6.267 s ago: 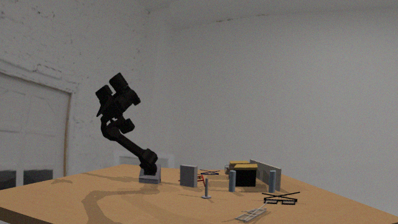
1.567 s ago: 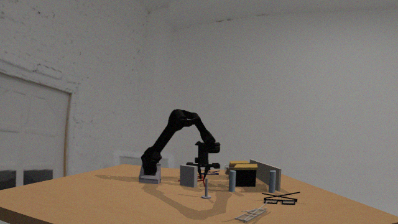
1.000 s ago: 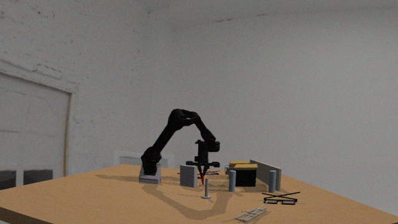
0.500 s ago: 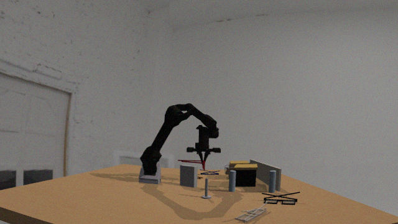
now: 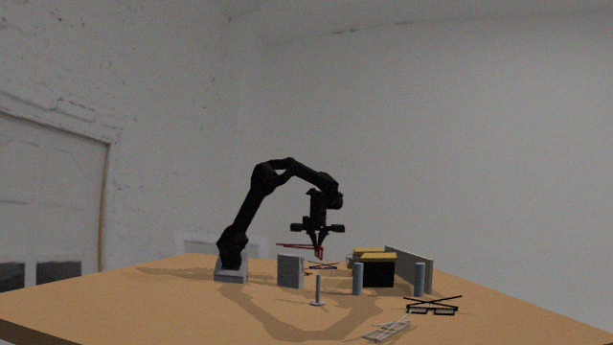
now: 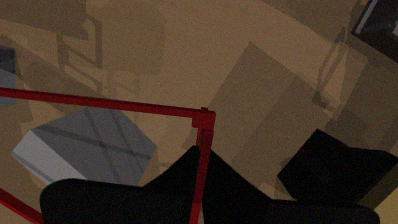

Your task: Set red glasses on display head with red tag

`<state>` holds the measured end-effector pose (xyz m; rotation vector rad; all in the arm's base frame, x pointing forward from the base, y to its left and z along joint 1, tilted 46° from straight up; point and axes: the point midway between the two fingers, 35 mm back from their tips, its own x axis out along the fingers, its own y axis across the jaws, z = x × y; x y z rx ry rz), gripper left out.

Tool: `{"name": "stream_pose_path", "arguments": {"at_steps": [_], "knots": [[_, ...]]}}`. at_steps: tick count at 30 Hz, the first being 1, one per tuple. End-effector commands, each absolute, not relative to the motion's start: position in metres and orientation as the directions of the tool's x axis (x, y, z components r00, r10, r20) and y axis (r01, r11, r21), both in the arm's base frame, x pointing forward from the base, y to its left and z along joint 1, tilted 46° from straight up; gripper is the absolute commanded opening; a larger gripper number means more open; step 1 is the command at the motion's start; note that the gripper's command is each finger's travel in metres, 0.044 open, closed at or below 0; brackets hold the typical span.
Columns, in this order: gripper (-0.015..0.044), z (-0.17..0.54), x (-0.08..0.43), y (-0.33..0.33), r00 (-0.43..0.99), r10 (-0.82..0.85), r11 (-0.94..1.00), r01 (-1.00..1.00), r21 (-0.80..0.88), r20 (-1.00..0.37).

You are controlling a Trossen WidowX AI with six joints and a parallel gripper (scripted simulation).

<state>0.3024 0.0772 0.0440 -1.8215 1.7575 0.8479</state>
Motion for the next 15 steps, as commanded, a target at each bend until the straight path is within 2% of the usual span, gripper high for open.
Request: {"name": "stream_pose_path", "arguments": {"at_steps": [1,15], "knots": [[0.0,0.07,0.314,0.06,0.007,-0.696,-0.123,-0.986,0.109,-0.718],[0.0,0.144,0.321,-0.015,0.01,-0.7,-0.279,-0.924,0.261,-0.714]]}}
